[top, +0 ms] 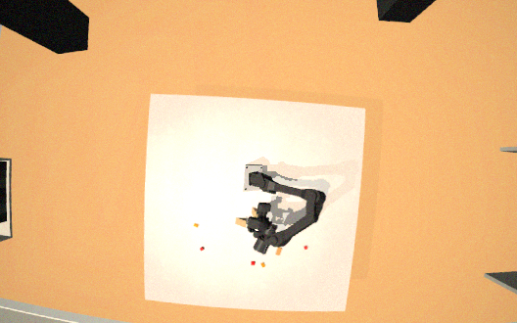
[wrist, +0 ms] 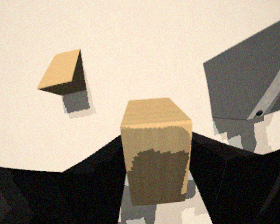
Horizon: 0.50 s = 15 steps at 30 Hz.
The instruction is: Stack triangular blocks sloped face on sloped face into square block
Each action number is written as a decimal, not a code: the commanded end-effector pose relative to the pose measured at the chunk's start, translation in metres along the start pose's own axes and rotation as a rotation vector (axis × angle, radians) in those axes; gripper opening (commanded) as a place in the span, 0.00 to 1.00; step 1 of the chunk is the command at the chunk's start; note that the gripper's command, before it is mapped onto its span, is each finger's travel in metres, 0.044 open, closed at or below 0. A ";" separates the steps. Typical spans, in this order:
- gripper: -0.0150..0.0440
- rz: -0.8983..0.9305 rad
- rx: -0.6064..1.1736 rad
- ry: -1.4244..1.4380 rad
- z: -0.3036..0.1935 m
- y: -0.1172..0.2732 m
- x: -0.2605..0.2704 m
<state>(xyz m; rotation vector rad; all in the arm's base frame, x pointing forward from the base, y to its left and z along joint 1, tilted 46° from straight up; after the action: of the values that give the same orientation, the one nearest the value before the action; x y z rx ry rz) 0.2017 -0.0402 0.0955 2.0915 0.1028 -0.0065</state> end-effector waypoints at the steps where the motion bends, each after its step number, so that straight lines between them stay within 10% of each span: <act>1: 0.25 0.056 0.097 0.038 0.008 0.000 -0.004; 15: 0.25 0.220 0.239 0.113 0.023 0.005 -0.011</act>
<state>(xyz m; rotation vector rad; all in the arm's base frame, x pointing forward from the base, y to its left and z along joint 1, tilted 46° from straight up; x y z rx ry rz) 0.1931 -0.0627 0.0896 2.3136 -0.0494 0.2241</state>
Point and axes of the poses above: the point midway between the two fingers, 35 mm back from their tips, its own y axis back along the fingers, its own x axis across the jaws, z = x × y, the point moved 6 cm from there along y, back along the fingers, and after that the axes turned 12 degrees about y, right-handed, at the moved point
